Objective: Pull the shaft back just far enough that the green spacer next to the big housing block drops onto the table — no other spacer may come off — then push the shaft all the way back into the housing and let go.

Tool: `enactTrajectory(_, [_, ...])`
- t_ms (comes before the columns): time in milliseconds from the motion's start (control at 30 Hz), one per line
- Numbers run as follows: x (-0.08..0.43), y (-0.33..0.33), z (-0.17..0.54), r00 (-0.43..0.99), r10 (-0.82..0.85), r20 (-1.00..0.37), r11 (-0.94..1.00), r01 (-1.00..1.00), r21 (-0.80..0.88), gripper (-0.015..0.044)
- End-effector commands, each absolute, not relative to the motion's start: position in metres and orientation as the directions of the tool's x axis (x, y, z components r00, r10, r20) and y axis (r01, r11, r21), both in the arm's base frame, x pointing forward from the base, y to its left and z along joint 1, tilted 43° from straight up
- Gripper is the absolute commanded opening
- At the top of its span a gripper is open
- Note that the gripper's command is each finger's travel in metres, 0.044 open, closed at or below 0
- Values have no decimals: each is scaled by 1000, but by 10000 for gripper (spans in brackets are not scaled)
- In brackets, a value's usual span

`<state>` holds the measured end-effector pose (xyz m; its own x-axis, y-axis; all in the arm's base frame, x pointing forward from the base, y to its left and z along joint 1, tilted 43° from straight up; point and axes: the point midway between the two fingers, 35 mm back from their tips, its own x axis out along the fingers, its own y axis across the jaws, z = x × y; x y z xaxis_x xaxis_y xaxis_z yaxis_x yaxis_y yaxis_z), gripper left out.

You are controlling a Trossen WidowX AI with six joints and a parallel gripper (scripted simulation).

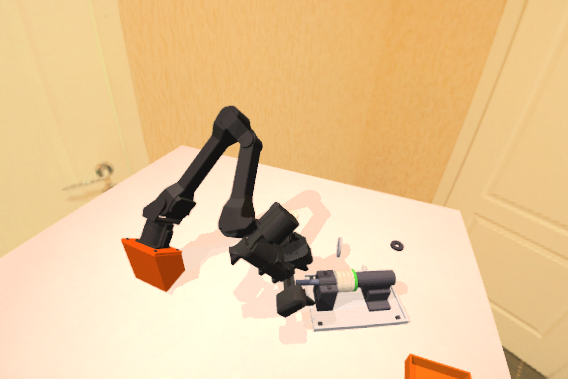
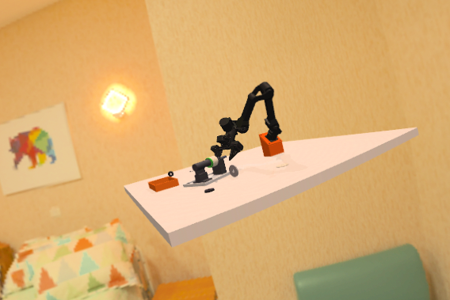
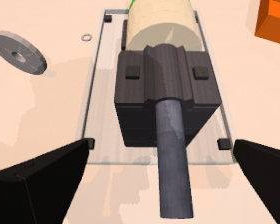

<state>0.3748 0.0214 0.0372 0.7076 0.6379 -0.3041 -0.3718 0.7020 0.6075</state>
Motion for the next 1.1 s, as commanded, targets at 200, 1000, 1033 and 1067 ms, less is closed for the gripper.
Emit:
enactTrajectory(200, [383,27,35,712,633,-303,705,-369,606,440])
enactTrajectory(1000, [383,27,34,709,637,-302,702,-372,607,282])
enactTrajectory(1033, [383,27,34,709,637,-302,702,-372,607,256])
enactTrajectory(1067, [383,27,34,709,637,-302,702,-372,607,230])
